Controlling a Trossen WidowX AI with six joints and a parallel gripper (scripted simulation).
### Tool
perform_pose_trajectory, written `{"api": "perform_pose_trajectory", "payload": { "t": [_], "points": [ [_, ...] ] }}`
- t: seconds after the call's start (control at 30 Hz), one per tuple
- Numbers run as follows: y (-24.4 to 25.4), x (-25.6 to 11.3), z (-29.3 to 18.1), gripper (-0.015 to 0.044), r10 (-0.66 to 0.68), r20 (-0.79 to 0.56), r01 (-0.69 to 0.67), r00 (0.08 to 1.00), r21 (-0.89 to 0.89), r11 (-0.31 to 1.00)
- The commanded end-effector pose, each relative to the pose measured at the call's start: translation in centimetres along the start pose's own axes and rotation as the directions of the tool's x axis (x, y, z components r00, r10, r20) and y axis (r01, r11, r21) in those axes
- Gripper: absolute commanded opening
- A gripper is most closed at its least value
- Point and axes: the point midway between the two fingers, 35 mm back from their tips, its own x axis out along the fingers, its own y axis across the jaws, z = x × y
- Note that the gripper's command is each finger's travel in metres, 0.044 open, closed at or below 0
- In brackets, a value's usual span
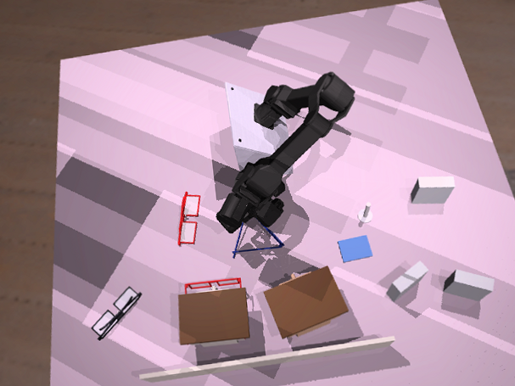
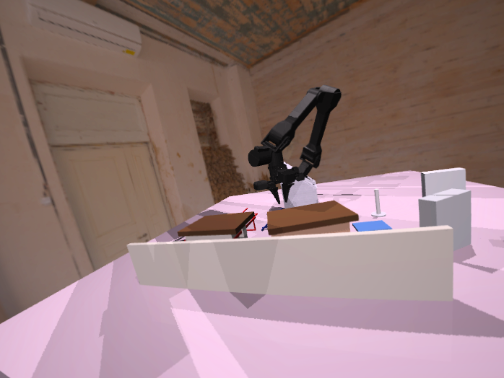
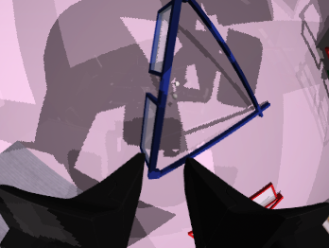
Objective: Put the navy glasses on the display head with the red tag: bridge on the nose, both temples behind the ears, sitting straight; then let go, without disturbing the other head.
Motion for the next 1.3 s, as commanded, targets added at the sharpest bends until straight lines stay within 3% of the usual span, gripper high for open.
{"api": "perform_pose_trajectory", "payload": {
  "t": [0.0,0.93,1.27],
  "points": [
    [0.2,0.7,-0.1,0.0120,0.006,0.003,-0.006,1.000,0.008,1.000],
    [0.8,5.2,-0.1,0.0120,0.009,0.005,-0.009,1.000,0.007,1.000],
    [0.5,5.3,-0.1,0.0120,0.009,0.005,-0.009,1.000,0.007,1.000]
  ]
}}
